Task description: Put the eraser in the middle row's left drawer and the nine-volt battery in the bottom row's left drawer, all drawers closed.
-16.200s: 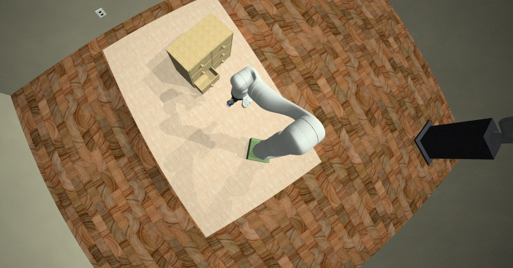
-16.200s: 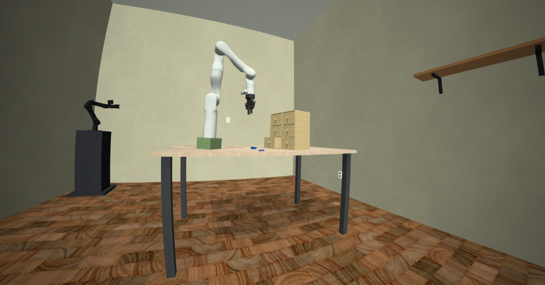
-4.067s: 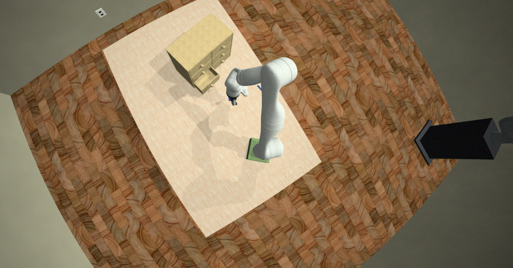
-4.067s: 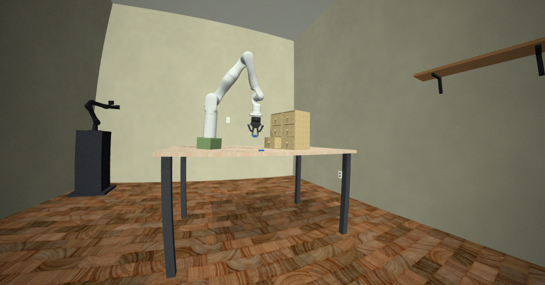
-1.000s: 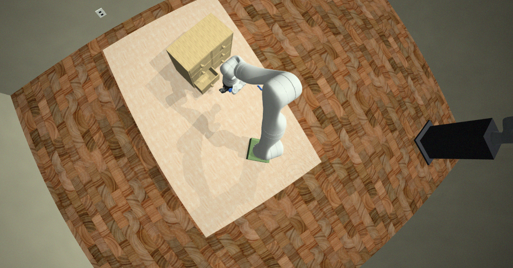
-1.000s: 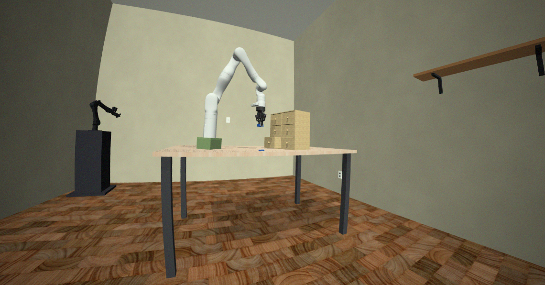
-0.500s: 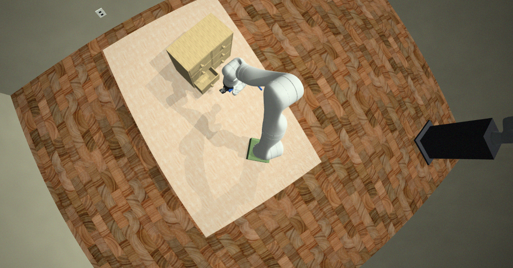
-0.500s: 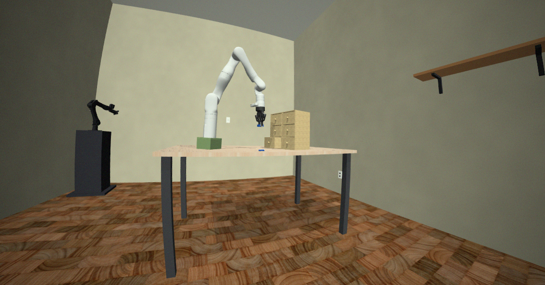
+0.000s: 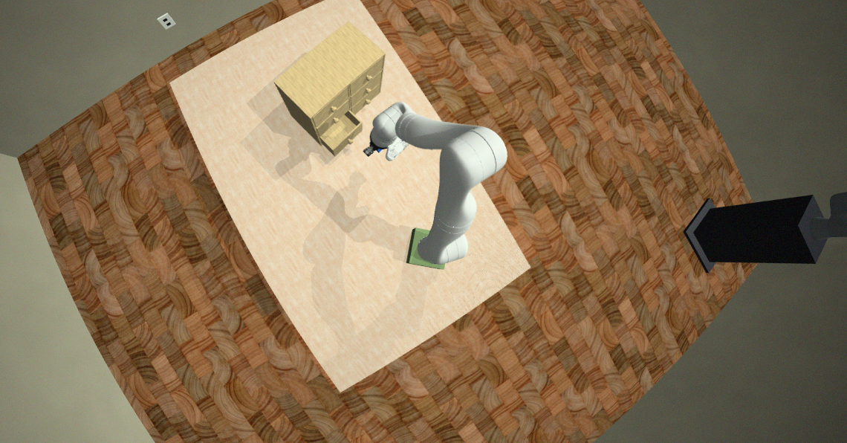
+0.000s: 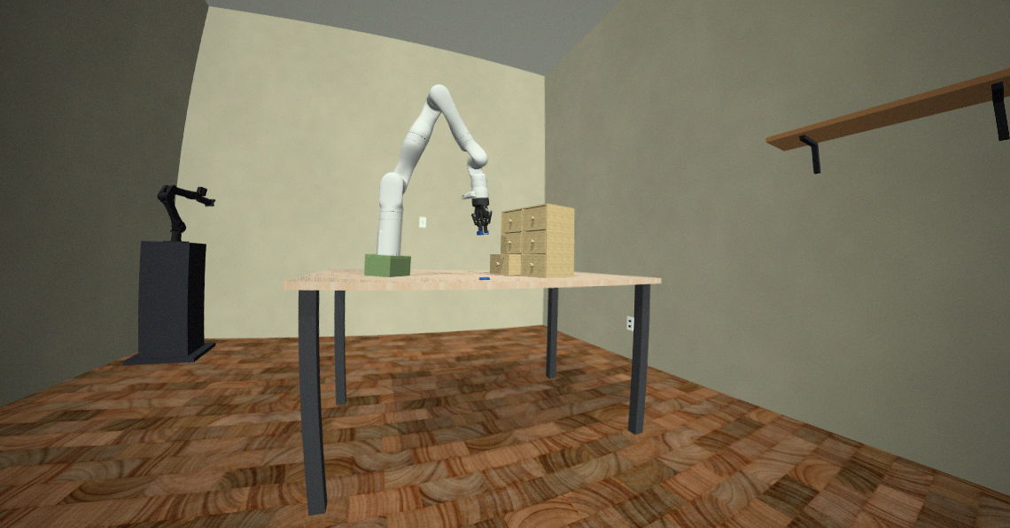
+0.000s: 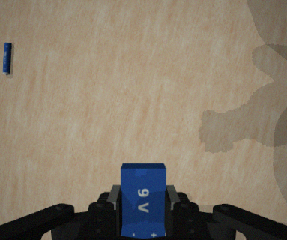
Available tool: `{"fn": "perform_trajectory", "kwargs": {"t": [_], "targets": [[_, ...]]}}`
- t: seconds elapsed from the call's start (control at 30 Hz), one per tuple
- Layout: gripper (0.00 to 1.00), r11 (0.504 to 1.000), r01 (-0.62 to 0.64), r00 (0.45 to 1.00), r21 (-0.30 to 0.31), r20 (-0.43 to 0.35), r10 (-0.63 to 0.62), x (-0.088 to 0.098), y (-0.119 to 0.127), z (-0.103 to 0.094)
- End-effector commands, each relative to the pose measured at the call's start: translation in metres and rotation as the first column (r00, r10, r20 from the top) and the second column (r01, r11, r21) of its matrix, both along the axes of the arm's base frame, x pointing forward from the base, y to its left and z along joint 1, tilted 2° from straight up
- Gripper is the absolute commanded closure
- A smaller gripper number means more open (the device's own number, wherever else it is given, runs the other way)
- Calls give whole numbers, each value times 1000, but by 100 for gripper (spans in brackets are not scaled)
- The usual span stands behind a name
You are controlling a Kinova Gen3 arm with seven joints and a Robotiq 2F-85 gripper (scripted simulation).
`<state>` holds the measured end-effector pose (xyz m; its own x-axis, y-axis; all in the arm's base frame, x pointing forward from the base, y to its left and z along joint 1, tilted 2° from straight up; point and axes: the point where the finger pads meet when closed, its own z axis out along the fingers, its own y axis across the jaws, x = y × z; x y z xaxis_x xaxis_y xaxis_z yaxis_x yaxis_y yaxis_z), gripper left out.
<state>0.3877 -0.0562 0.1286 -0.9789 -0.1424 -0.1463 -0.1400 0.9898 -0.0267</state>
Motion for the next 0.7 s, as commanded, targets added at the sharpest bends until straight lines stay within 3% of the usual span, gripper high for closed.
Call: {"fn": "perform_trajectory", "kwargs": {"t": [0.0,0.67], "targets": [[77,1000,5,1000,0,19,-5,-3,-2,2],[77,1000,-1,987,21,163,-2,-4,-2,1]]}}
